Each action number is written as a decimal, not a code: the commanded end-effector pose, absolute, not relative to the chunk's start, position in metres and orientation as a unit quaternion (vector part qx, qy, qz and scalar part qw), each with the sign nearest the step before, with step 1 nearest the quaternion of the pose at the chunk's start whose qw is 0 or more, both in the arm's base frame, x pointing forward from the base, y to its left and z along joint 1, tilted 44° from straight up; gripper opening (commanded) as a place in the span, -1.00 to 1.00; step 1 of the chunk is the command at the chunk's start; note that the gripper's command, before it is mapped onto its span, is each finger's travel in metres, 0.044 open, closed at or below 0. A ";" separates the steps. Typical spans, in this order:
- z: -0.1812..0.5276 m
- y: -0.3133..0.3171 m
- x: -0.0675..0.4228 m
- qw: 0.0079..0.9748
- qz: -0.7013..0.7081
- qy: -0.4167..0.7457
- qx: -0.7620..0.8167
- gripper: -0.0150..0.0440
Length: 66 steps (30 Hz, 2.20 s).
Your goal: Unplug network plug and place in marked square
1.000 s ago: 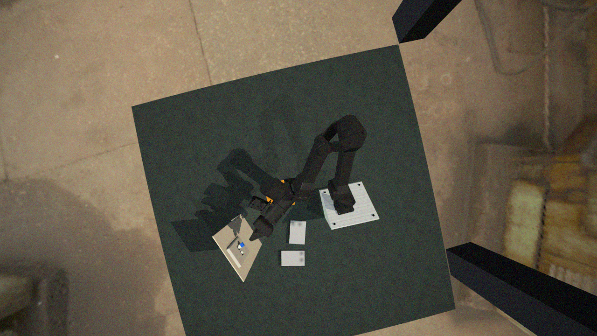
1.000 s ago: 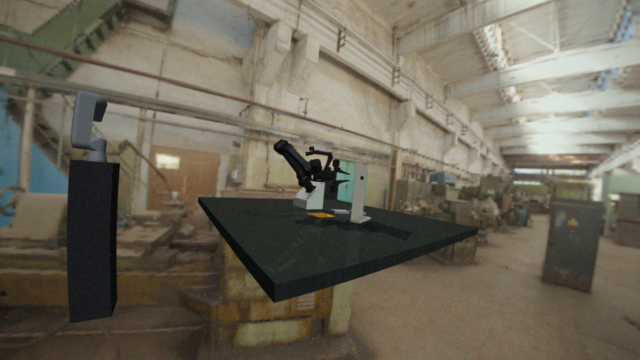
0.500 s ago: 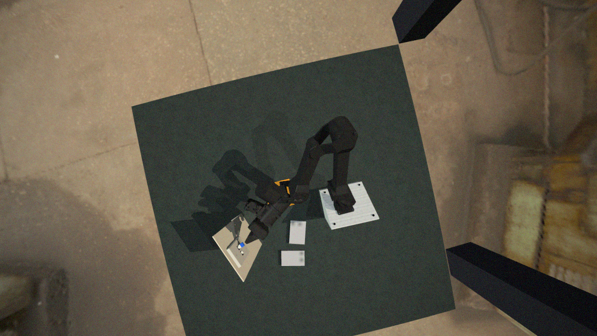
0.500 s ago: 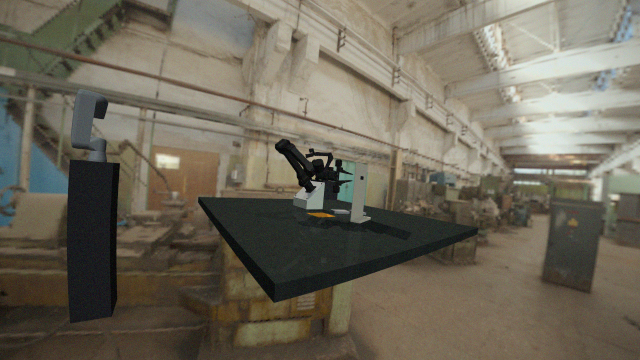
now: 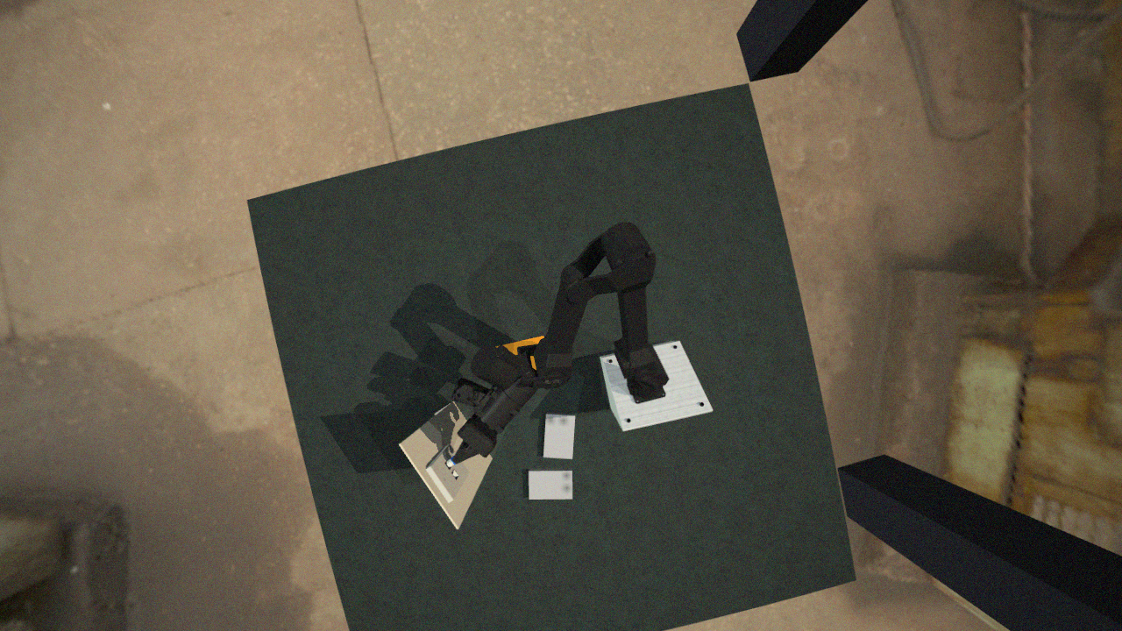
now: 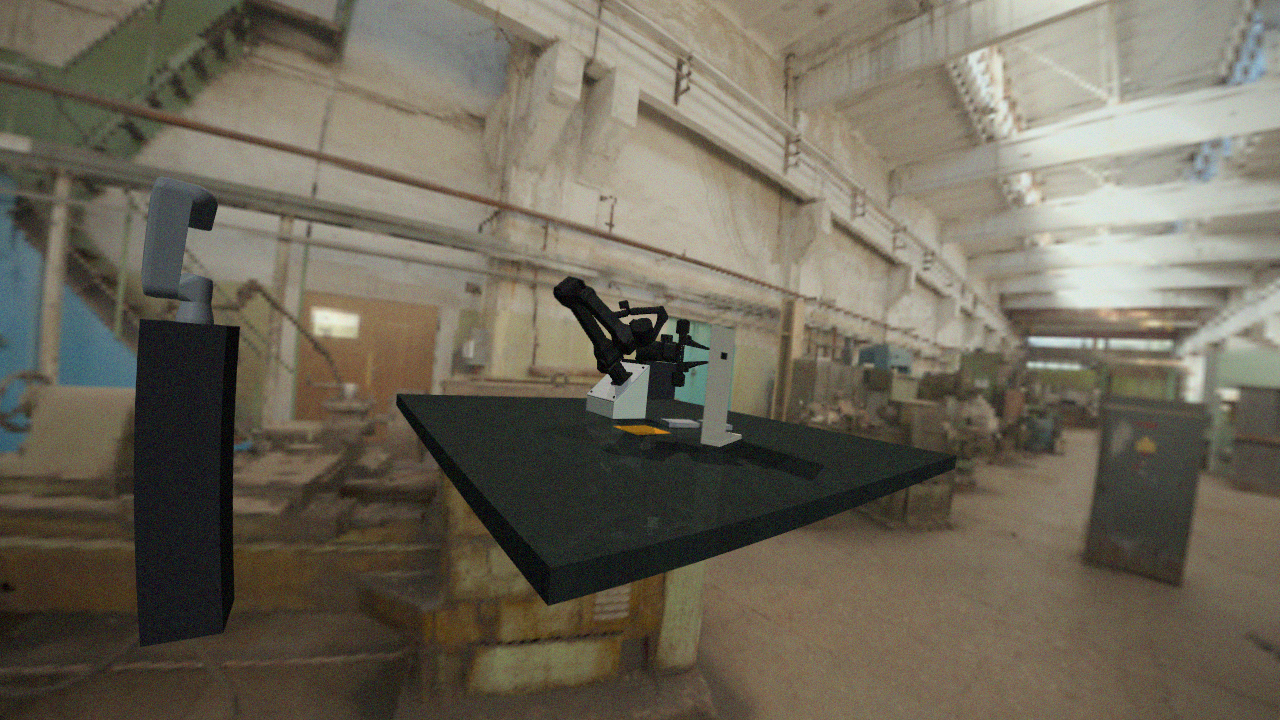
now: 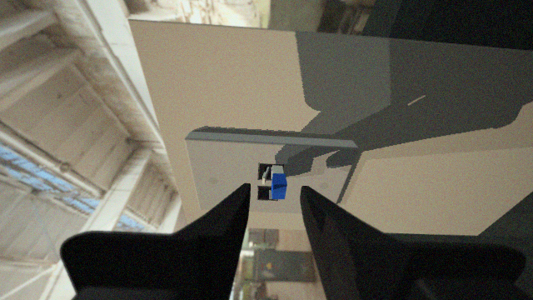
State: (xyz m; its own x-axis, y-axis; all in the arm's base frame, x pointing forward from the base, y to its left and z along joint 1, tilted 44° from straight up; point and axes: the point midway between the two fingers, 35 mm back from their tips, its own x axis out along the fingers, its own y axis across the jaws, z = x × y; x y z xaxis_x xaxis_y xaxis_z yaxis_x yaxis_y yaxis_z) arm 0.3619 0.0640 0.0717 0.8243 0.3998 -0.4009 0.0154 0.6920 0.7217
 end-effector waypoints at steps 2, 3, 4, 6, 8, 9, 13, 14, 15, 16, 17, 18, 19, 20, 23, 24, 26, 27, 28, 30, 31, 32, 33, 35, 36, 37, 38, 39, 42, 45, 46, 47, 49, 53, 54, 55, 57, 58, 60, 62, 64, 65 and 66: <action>0.070 0.066 0.369 0.877 0.109 0.275 0.378 0.04; 0.069 0.066 0.370 0.877 0.109 0.275 0.378 0.04; 0.069 0.066 0.371 0.877 0.109 0.275 0.378 0.04; 0.068 0.067 0.373 0.877 0.109 0.275 0.378 0.04; 0.068 0.067 0.374 0.877 0.109 0.274 0.378 0.04; 0.068 0.067 0.374 0.877 0.109 0.274 0.378 -0.05; 0.068 0.067 0.374 0.877 0.109 0.274 0.378 -0.14; 0.068 0.067 0.374 0.877 0.109 0.274 0.378 -0.16; 0.068 0.067 0.374 0.877 0.109 0.274 0.378 -0.19; 0.068 0.067 0.374 0.877 0.109 0.274 0.378 -0.21; 0.068 0.067 0.374 0.877 0.109 0.274 0.378 -0.23; 0.068 0.067 0.374 0.877 0.109 0.274 0.378 -0.25; 0.068 0.067 0.374 0.877 0.109 0.274 0.378 -0.28; 0.068 0.067 0.374 0.877 0.109 0.274 0.378 -0.30; 0.068 0.067 0.374 0.877 0.109 0.274 0.378 -0.37; 0.068 0.067 0.374 0.877 0.109 0.274 0.378 -0.39; 0.068 0.067 0.374 0.877 0.109 0.274 0.378 -0.44; 0.068 0.067 0.374 0.877 0.109 0.274 0.378 -0.46; 0.068 0.067 0.374 0.877 0.109 0.274 0.378 -0.48; 0.068 0.067 0.374 0.877 0.109 0.274 0.378 -0.49; 0.068 0.067 0.374 0.877 0.109 0.274 0.378 -0.49; 0.068 0.067 0.373 0.877 0.109 0.275 0.378 -0.49; 0.068 0.067 0.373 0.877 0.109 0.275 0.378 -0.49; 0.068 0.067 0.372 0.877 0.109 0.275 0.378 -0.49; 0.068 0.067 0.371 0.877 0.109 0.275 0.378 -0.49; 0.068 0.067 0.371 0.877 0.109 0.275 0.378 -0.49; 0.068 0.066 0.370 0.877 0.109 0.275 0.378 -0.49; 0.069 0.066 0.370 0.877 0.109 0.275 0.378 -0.49; 0.069 0.066 0.368 0.877 0.109 0.275 0.378 -0.49; 0.069 0.066 0.367 0.877 0.109 0.275 0.378 -0.49; 0.069 0.066 0.366 0.877 0.109 0.275 0.378 -0.49; 0.069 0.065 0.366 0.877 0.109 0.275 0.378 -0.49; 0.070 0.065 0.365 0.877 0.109 0.275 0.378 -0.49; 0.070 0.065 0.363 0.877 0.109 0.275 0.378 -0.49; 0.070 0.065 0.362 0.877 0.109 0.275 0.378 -0.49; 0.070 0.065 0.362 0.877 0.109 0.275 0.378 -0.49; 0.071 0.064 0.361 0.877 0.109 0.275 0.378 -0.49; 0.071 0.064 0.361 0.877 0.109 0.275 0.378 -0.49; 0.071 0.064 0.360 0.877 0.109 0.275 0.378 -0.49; 0.071 0.064 0.359 0.877 0.109 0.275 0.378 -0.49; 0.071 0.064 0.358 0.877 0.109 0.275 0.378 -0.49; 0.071 0.063 0.357 0.877 0.109 0.275 0.378 -0.49; 0.072 0.063 0.357 0.877 0.109 0.275 0.378 -0.49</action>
State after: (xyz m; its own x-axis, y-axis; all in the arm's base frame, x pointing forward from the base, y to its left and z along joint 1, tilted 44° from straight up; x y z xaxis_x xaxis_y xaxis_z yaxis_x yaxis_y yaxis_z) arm 0.3605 0.0640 0.0707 0.8243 0.4002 -0.4004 0.0178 0.6885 0.7250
